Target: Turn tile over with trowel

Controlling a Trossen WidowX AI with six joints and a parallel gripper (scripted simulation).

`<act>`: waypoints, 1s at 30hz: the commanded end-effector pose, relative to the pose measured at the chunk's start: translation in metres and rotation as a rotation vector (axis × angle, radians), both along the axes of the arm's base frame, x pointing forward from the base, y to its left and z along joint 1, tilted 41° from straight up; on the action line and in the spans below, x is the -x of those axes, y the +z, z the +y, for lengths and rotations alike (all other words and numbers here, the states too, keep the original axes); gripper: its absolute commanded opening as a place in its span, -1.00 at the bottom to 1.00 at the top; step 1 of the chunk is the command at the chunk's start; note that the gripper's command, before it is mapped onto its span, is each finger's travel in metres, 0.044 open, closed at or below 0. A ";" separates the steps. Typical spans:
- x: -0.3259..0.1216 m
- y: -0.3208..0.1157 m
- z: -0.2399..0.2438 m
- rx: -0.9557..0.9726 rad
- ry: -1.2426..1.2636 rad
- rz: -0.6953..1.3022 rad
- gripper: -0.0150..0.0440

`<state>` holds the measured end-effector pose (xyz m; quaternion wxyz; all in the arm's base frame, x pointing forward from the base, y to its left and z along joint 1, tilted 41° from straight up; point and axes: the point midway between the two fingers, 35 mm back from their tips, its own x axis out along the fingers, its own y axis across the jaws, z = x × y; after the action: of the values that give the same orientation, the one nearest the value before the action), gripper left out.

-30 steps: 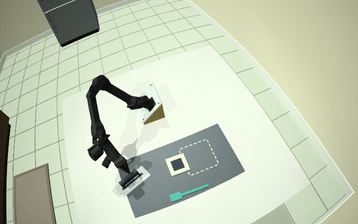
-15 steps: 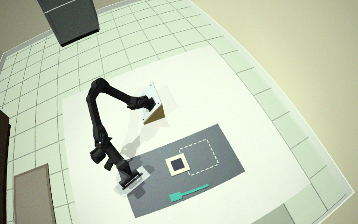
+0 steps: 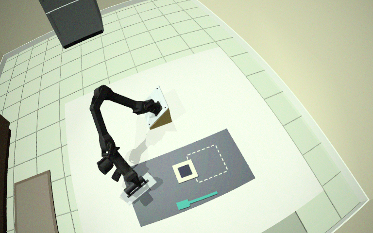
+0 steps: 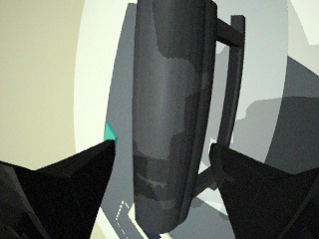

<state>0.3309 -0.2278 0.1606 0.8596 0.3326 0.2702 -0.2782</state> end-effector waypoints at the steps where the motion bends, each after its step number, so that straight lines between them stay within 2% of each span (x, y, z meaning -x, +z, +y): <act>1: -0.004 -0.005 -0.003 -0.001 -0.007 0.002 0.53; 9: -0.011 -0.013 -0.005 -0.001 -0.007 0.002 0.53; 15: -0.011 -0.013 -0.005 -0.001 -0.007 0.002 -0.01; 30: -0.011 -0.013 -0.005 -0.001 -0.007 0.002 -0.35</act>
<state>0.3419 -0.2327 0.1478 0.8583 0.3335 0.2710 -0.2804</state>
